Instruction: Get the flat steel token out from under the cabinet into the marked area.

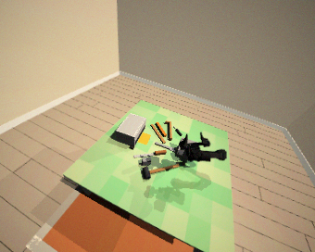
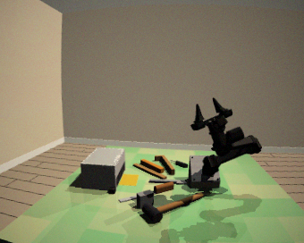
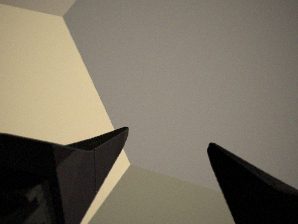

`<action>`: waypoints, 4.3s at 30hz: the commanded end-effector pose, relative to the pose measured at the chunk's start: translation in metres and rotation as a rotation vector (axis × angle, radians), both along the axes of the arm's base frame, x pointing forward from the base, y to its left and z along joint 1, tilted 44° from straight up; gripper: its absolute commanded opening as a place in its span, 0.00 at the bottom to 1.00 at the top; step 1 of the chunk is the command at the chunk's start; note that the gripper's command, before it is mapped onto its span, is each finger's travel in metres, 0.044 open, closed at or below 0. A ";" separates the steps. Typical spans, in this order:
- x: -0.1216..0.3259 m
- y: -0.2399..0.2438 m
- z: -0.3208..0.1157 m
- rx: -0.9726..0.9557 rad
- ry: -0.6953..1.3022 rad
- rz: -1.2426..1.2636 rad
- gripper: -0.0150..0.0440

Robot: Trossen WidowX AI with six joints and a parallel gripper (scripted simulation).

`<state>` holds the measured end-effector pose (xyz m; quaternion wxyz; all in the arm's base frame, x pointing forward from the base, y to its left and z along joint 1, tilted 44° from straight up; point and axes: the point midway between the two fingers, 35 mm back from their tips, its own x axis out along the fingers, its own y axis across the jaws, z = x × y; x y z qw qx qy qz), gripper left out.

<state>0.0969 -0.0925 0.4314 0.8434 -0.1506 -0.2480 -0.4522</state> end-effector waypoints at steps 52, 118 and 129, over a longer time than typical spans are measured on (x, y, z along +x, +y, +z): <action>0.040 0.044 0.008 -0.260 0.125 0.013 0.71; 0.251 0.135 -0.244 -0.724 1.452 0.870 0.71; 0.234 0.133 -0.294 -0.527 1.653 1.106 0.71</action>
